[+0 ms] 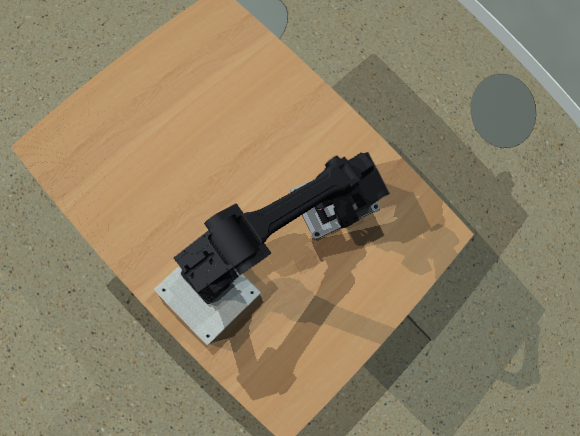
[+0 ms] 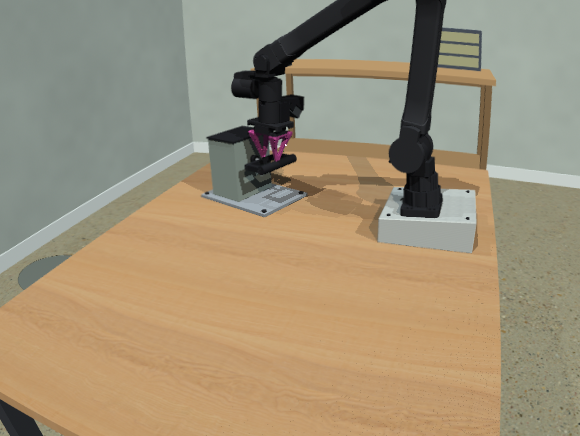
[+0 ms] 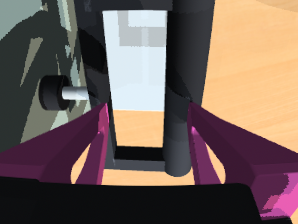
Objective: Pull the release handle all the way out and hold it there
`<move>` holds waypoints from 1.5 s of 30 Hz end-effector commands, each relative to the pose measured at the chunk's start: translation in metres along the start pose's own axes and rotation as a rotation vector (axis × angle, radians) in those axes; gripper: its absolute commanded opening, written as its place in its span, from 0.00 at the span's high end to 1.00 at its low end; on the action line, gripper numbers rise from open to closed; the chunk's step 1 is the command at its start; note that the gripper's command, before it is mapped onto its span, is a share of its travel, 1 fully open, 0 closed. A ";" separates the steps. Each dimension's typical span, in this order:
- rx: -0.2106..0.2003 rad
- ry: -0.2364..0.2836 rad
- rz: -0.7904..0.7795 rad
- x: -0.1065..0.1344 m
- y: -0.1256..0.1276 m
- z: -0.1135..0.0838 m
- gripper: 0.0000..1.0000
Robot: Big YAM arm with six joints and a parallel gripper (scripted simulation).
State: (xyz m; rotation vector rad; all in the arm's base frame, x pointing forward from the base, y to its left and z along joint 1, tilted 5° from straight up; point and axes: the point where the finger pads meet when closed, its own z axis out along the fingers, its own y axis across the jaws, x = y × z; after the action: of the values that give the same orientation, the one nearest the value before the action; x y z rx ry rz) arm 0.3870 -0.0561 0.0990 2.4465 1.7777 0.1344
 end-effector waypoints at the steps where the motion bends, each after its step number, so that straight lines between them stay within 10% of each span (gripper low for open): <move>1: 0.117 -0.020 -0.010 -0.007 -0.035 0.038 0.52; 17: 0.117 -0.020 -0.010 -0.007 -0.035 0.038 0.52; 18: -0.003 -0.001 0.000 0.003 0.007 0.004 0.52; 45: -0.003 -0.001 0.000 0.003 0.007 0.004 0.52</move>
State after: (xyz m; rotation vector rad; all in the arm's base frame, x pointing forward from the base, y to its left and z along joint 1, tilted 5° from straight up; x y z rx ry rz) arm 0.3872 -0.0561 0.0993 2.4460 1.7774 0.1352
